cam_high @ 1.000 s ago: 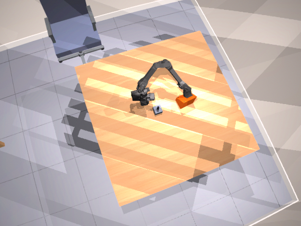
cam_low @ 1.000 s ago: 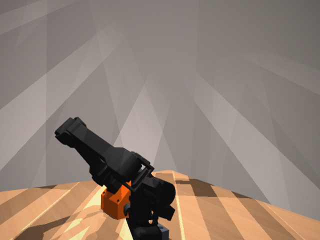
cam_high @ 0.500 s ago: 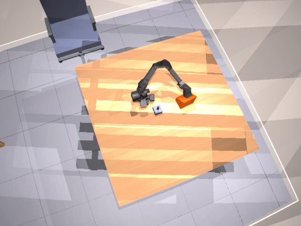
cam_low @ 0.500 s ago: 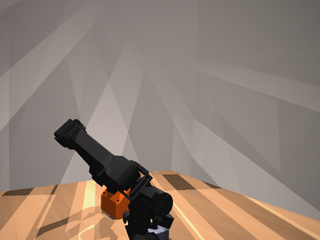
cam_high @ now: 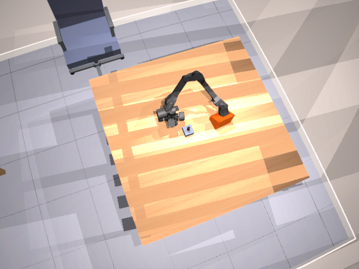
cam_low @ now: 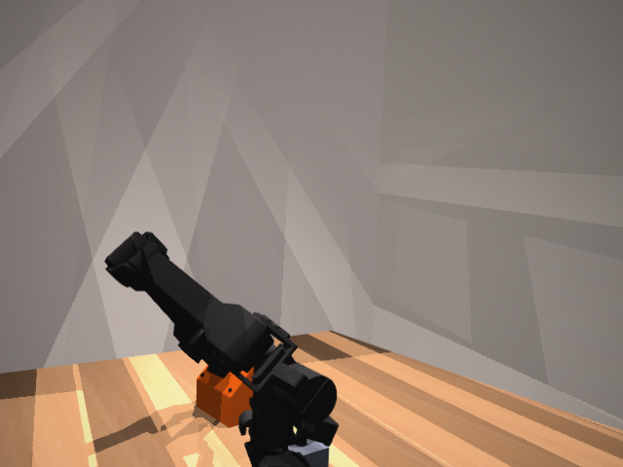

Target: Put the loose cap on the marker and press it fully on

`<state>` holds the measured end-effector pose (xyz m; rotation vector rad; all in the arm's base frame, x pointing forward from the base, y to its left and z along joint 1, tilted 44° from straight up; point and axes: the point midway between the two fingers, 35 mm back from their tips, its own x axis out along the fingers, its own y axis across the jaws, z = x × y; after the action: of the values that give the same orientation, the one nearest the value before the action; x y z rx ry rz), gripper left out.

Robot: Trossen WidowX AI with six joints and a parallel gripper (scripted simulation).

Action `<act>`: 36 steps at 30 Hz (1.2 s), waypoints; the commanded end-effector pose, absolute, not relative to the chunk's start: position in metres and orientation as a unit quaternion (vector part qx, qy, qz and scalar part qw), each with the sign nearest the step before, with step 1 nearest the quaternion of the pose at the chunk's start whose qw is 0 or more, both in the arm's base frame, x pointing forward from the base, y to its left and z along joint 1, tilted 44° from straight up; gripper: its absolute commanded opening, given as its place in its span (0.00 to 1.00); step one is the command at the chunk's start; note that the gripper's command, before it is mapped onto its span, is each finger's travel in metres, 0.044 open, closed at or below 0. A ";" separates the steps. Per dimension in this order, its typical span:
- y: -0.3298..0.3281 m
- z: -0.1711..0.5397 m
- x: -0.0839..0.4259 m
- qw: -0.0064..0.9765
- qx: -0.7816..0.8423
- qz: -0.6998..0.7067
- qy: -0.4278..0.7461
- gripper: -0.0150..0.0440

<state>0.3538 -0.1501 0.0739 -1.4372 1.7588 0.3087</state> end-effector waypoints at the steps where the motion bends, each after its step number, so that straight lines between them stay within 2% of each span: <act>1: -0.143 0.081 0.355 0.413 -0.572 0.122 0.698 0.25; 18: -0.109 0.116 0.355 0.413 -0.572 0.123 0.698 0.25; 36: -0.048 0.093 0.335 0.419 -0.568 0.133 0.695 0.25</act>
<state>0.3419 -0.0625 0.0994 -1.4317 1.7420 0.3223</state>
